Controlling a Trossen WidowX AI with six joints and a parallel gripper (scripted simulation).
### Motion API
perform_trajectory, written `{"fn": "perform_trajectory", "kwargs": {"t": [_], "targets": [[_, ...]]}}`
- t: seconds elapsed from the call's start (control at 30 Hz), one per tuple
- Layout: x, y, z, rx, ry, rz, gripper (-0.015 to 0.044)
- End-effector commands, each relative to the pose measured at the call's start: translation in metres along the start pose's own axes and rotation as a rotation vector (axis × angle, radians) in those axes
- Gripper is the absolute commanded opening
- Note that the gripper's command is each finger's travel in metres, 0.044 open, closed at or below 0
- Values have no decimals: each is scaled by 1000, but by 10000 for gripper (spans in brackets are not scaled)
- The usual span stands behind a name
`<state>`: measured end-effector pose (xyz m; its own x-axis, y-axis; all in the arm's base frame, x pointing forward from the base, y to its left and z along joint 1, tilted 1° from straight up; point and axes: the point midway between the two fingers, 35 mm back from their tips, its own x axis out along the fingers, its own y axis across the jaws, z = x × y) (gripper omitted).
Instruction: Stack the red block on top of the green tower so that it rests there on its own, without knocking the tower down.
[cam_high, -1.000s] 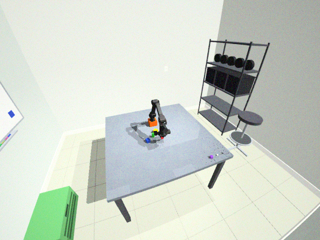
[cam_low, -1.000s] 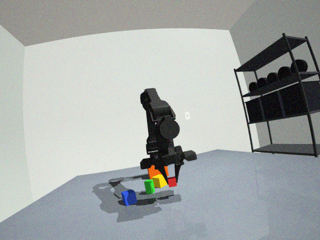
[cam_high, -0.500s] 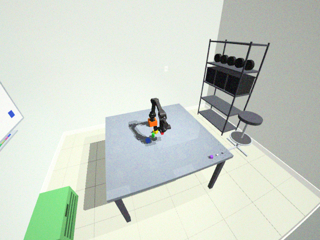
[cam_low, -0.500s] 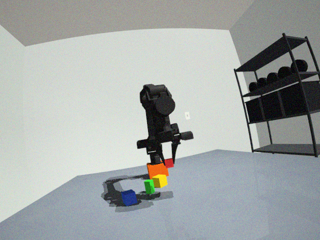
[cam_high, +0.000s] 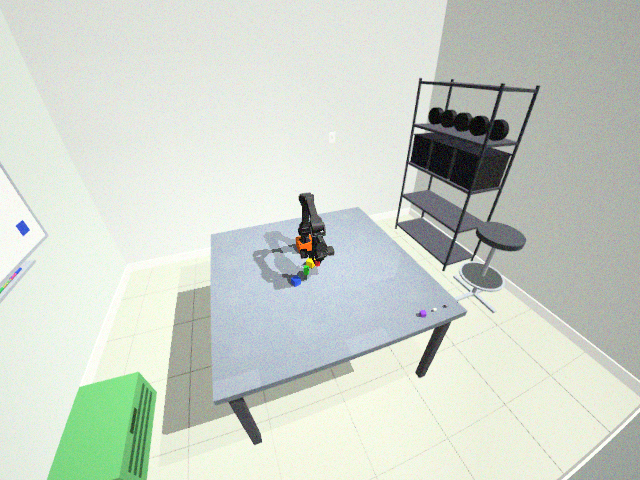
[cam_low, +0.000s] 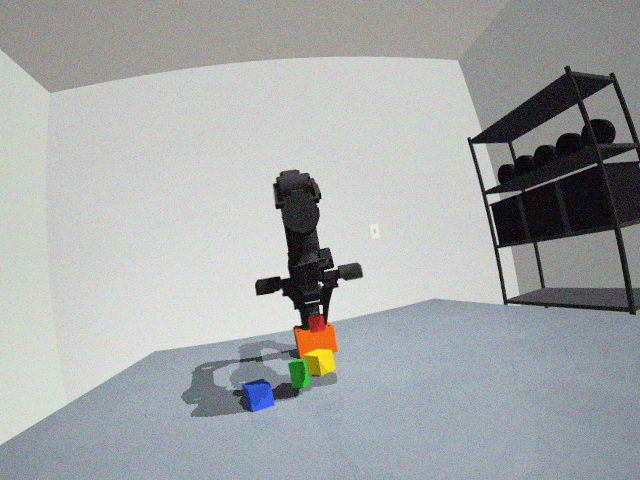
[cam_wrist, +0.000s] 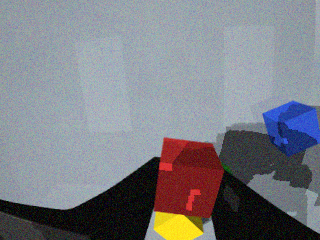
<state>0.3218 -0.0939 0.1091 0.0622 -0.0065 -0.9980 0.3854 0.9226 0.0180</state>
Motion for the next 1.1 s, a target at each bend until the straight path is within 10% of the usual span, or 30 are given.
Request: {"fn": "perform_trajectory", "kwargs": {"t": [0.0,1.07], "targets": [[2,-15,-14,-2,8,-4,0],[42,-62,-76,-3,13,-8,0]]}}
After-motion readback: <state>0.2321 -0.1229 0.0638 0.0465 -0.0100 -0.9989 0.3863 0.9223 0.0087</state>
